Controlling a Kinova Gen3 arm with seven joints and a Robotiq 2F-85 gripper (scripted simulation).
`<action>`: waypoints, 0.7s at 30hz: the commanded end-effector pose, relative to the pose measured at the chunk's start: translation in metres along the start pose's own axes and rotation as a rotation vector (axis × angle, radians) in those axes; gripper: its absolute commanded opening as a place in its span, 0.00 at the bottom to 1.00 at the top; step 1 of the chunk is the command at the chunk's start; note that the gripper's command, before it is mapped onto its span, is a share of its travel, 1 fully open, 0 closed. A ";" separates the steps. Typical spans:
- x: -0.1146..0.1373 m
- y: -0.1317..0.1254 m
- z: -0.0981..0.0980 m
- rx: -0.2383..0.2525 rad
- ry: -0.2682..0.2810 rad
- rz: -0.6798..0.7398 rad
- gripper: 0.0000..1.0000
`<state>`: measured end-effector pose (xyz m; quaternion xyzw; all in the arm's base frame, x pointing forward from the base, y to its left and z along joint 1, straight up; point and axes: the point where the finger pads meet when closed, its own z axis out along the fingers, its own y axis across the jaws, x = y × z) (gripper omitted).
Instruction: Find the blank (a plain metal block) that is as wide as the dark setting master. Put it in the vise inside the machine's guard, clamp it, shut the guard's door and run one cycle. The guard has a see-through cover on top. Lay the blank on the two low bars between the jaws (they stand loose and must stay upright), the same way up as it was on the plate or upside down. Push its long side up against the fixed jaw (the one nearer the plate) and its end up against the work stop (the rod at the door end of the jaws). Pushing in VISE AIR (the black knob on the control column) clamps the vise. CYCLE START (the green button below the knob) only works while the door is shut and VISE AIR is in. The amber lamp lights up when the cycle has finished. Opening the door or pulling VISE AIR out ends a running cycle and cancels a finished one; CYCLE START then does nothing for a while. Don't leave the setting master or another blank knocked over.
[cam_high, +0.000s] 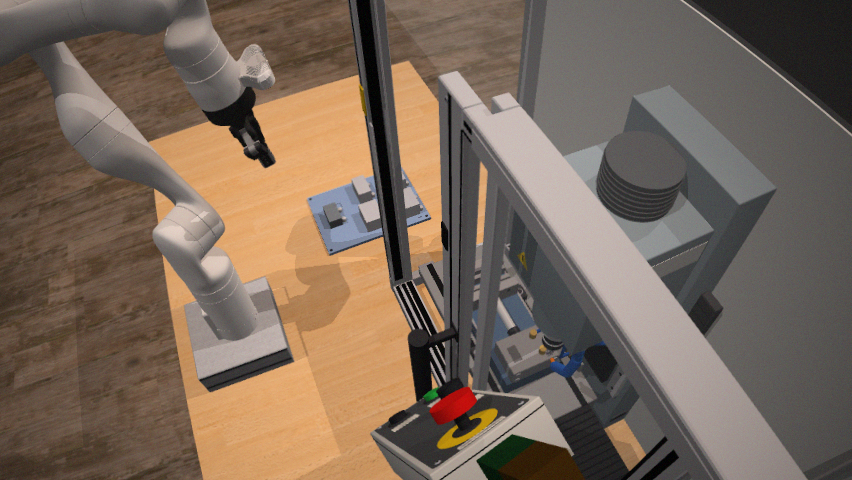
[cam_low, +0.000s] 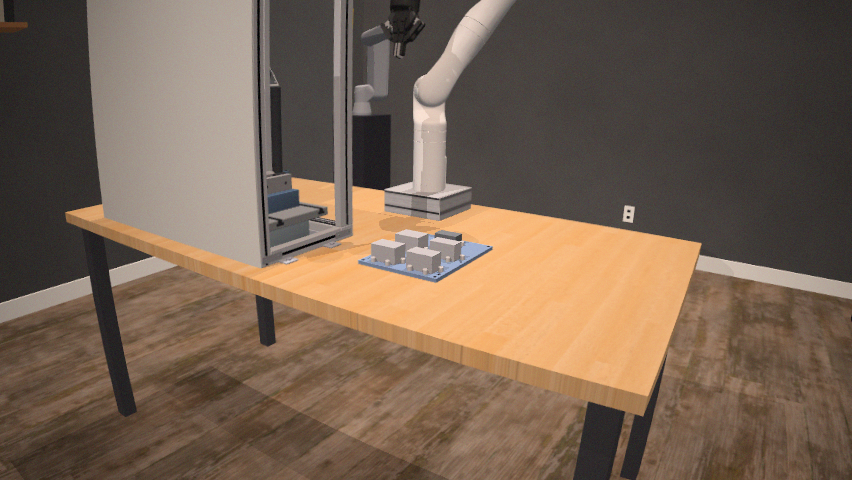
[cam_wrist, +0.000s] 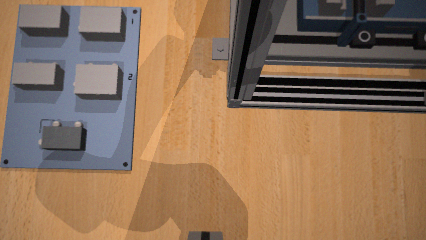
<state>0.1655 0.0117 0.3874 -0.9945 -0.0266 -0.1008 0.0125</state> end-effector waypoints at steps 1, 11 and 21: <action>0.000 -0.003 0.000 -0.007 0.023 -0.026 0.10; -0.032 0.049 -0.015 -0.009 0.238 0.009 0.10; -0.032 0.049 -0.015 -0.009 0.238 0.009 0.10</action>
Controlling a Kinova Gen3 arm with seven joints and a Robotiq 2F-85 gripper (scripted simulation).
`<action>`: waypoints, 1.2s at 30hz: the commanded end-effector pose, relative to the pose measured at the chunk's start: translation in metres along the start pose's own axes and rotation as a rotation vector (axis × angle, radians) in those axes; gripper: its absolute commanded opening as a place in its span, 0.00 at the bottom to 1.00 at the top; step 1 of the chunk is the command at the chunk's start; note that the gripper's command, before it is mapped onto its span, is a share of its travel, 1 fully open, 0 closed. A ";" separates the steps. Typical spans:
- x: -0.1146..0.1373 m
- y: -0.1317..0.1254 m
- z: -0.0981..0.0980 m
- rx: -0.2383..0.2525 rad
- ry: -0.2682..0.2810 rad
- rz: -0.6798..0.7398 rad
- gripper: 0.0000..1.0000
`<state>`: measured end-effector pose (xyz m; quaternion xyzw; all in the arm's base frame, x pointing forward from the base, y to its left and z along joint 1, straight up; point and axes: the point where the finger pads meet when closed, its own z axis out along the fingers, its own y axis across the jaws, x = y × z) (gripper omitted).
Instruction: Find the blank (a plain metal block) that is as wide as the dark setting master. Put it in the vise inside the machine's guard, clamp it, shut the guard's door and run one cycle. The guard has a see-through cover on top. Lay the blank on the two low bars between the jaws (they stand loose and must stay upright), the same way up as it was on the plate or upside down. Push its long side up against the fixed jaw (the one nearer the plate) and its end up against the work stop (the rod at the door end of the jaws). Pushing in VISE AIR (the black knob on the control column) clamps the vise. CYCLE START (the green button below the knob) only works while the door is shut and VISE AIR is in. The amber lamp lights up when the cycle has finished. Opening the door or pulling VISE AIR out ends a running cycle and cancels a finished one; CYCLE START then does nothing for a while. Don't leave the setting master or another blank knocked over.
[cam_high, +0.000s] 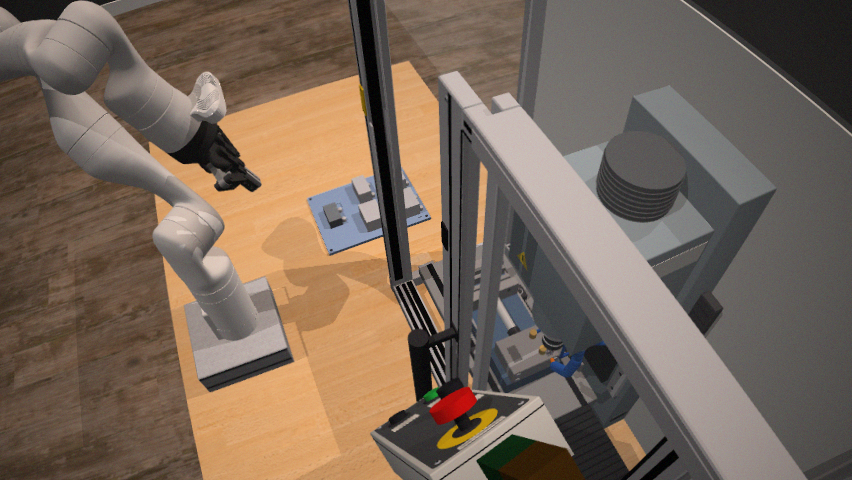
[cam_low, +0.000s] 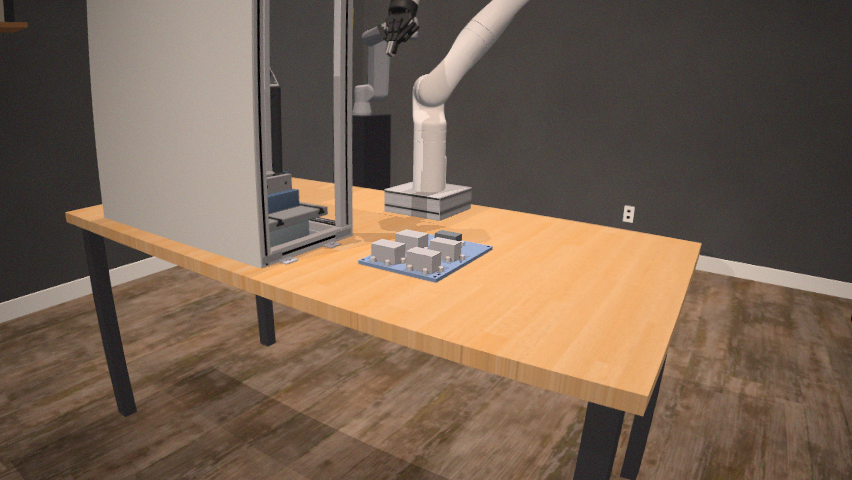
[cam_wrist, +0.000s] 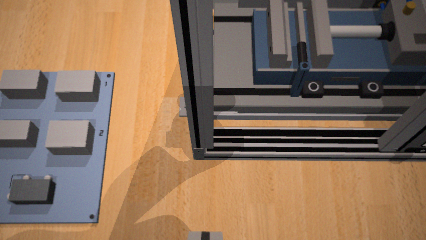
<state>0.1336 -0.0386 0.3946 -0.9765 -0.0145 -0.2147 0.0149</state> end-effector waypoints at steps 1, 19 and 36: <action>-0.005 0.010 -0.004 -0.002 0.038 0.001 0.10; -0.036 0.070 -0.028 -0.004 0.186 0.012 0.10; -0.058 0.119 -0.048 -0.011 0.194 0.011 0.10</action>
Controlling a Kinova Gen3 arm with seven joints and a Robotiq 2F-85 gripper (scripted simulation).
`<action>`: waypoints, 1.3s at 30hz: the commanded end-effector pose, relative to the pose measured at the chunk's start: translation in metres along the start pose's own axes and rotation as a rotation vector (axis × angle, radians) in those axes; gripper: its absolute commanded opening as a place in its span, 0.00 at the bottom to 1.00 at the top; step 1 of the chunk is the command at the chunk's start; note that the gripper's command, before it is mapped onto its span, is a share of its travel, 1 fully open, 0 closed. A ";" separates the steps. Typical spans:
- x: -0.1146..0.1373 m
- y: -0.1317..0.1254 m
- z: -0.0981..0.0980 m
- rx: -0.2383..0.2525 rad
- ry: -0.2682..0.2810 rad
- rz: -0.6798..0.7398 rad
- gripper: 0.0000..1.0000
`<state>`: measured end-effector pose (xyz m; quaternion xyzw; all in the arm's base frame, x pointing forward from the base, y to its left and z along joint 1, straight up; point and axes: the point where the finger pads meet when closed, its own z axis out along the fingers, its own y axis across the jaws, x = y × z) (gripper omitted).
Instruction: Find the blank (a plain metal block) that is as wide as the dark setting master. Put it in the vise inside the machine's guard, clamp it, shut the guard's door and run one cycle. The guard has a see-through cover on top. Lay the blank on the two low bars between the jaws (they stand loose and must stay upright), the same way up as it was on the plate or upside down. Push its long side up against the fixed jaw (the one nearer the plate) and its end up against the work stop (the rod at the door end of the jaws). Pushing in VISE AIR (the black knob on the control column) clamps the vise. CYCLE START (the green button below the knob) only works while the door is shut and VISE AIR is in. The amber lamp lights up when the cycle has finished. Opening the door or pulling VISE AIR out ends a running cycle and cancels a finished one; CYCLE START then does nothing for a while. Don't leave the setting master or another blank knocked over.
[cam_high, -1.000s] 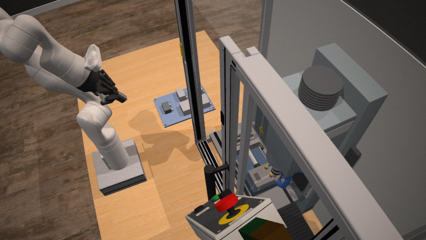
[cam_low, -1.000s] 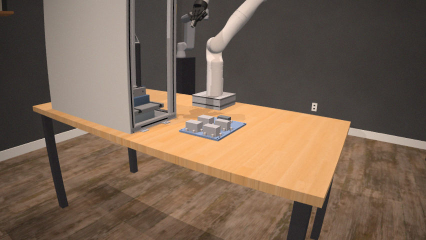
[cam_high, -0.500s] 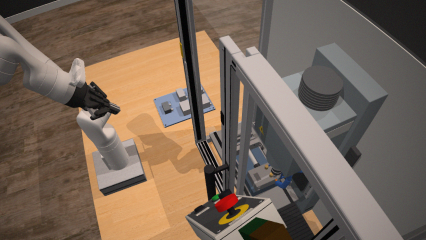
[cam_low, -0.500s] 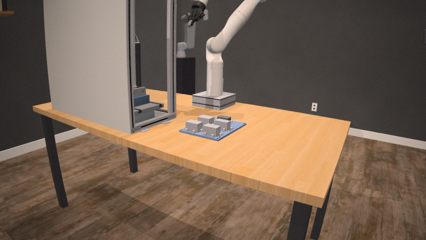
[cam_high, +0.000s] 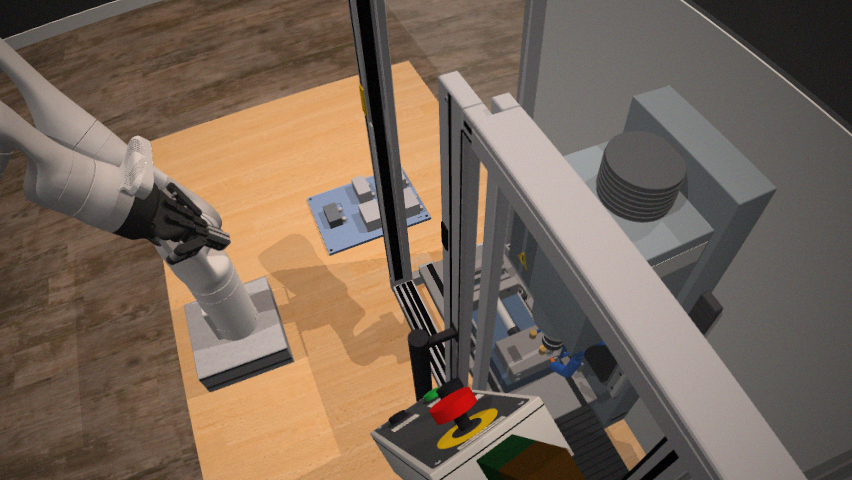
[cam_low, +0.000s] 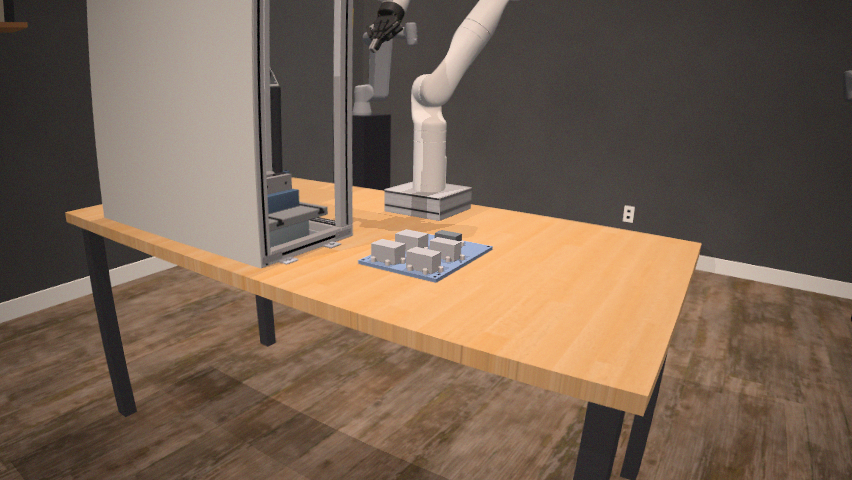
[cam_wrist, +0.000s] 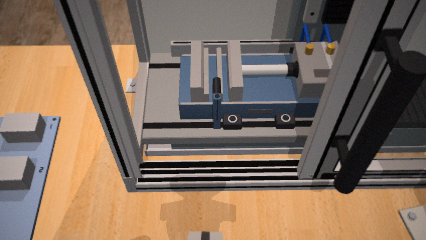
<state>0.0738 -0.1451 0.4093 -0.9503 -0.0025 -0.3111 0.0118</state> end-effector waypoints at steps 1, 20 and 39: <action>-0.009 0.024 -0.012 0.005 -0.007 -0.009 0.10; -0.016 0.042 -0.020 0.008 -0.010 -0.014 0.10; -0.016 0.042 -0.020 0.008 -0.010 -0.014 0.10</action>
